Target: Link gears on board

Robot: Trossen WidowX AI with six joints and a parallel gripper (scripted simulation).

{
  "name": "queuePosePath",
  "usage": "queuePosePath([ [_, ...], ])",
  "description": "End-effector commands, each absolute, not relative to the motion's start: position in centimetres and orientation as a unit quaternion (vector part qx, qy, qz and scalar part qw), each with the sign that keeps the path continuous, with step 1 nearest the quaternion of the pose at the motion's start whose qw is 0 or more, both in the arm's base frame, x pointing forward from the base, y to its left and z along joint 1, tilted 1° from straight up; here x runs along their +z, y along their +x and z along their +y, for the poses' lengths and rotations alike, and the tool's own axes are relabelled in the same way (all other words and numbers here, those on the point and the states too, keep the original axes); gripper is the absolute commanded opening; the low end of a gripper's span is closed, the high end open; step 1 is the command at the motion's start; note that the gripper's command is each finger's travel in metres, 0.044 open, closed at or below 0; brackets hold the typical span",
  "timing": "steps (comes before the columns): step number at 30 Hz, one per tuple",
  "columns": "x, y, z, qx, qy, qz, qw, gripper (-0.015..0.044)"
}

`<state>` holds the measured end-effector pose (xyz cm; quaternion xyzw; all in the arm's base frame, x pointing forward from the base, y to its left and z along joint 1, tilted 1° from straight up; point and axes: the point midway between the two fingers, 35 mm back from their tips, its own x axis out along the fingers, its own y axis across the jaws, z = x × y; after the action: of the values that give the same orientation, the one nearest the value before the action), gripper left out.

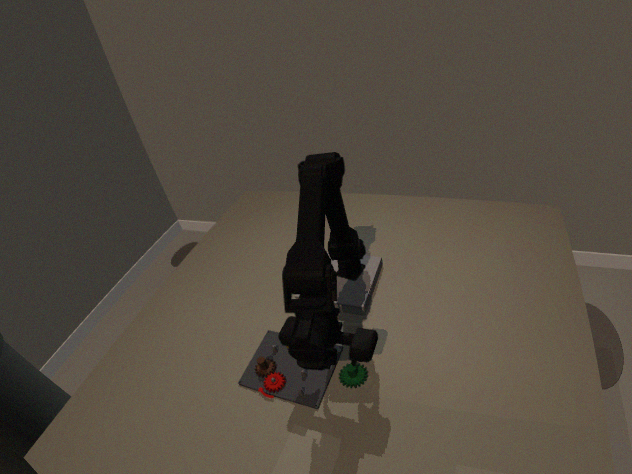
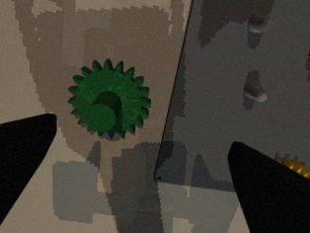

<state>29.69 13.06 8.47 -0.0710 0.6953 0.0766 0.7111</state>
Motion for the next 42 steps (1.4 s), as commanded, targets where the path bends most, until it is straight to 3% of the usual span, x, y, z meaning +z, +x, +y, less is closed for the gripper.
queuePosePath([
  [1, 8.3, 28.0, 15.4, 0.057, -0.049, 0.699, 0.711, 0.0440],
  [36, 3.3, 28.0, 15.7, 0.057, -0.048, 0.699, 0.711, 0.0440],
  [42, 3.3, 28.0, 15.7, 0.057, -0.048, 0.699, 0.711, 0.0282],
])
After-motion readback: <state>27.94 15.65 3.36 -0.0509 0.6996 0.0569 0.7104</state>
